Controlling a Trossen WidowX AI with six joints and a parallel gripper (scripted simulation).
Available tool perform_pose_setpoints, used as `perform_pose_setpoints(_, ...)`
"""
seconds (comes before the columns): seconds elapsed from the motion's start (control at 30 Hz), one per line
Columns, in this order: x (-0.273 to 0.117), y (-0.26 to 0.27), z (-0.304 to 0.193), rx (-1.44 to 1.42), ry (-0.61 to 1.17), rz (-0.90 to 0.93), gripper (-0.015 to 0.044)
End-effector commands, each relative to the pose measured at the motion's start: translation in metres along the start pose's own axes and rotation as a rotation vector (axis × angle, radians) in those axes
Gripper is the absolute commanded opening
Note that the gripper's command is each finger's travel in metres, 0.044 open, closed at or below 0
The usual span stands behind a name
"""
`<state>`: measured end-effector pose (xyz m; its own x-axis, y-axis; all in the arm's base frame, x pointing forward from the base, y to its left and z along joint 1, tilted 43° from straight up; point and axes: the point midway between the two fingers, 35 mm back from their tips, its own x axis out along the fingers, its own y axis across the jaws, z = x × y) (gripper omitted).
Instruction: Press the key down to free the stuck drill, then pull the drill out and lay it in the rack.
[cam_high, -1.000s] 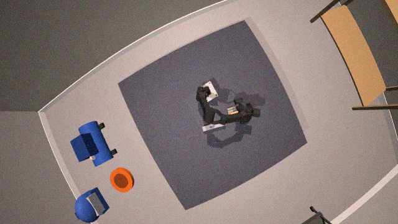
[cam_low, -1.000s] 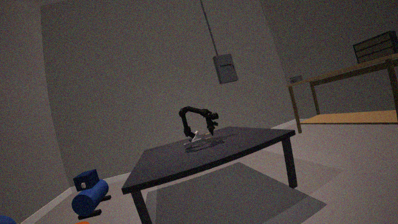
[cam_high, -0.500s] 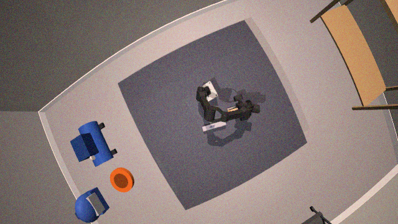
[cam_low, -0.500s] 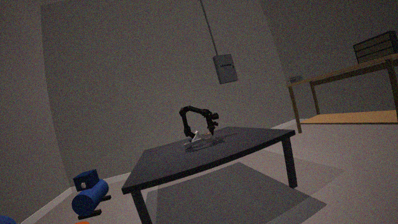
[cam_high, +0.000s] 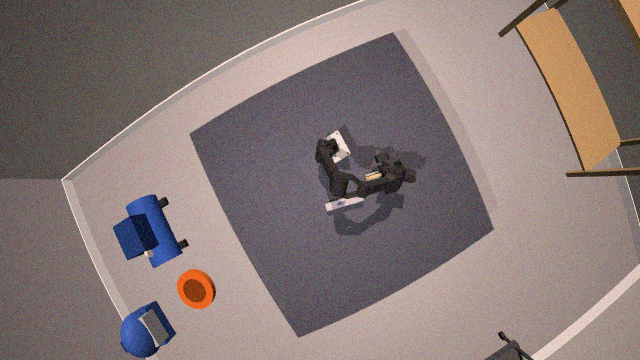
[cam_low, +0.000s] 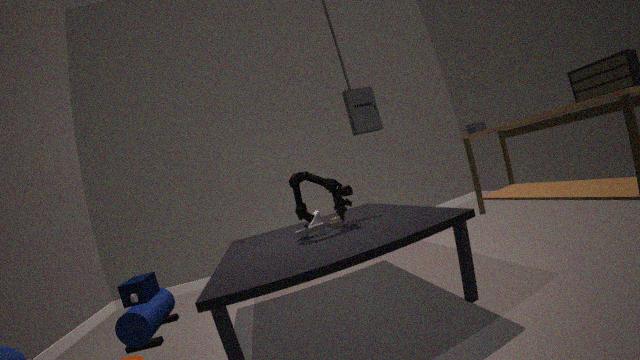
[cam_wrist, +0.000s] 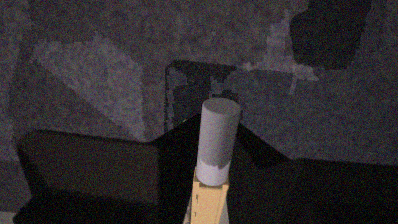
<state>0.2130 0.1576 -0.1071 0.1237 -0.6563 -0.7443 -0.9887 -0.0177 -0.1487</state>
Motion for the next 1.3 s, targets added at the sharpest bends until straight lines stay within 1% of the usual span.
perform_pose_setpoints(0.0,0.003,0.000,0.000,-0.005,0.002,-0.007,0.0000)
perform_pose_setpoints(0.57,0.021,-0.001,0.000,-0.005,0.003,-0.007,0.0000)
perform_pose_setpoints(0.6,0.017,-0.001,0.001,0.000,-0.001,-0.004,0.0026)
perform_pose_setpoints(1.1,0.017,-0.001,0.001,0.000,-0.001,-0.004,0.0420)
perform_pose_setpoints(1.13,0.017,-0.001,0.001,0.000,-0.001,-0.004,0.0440)
perform_pose_setpoints(1.27,-0.002,0.000,0.001,-0.005,0.002,-0.006,0.0440)
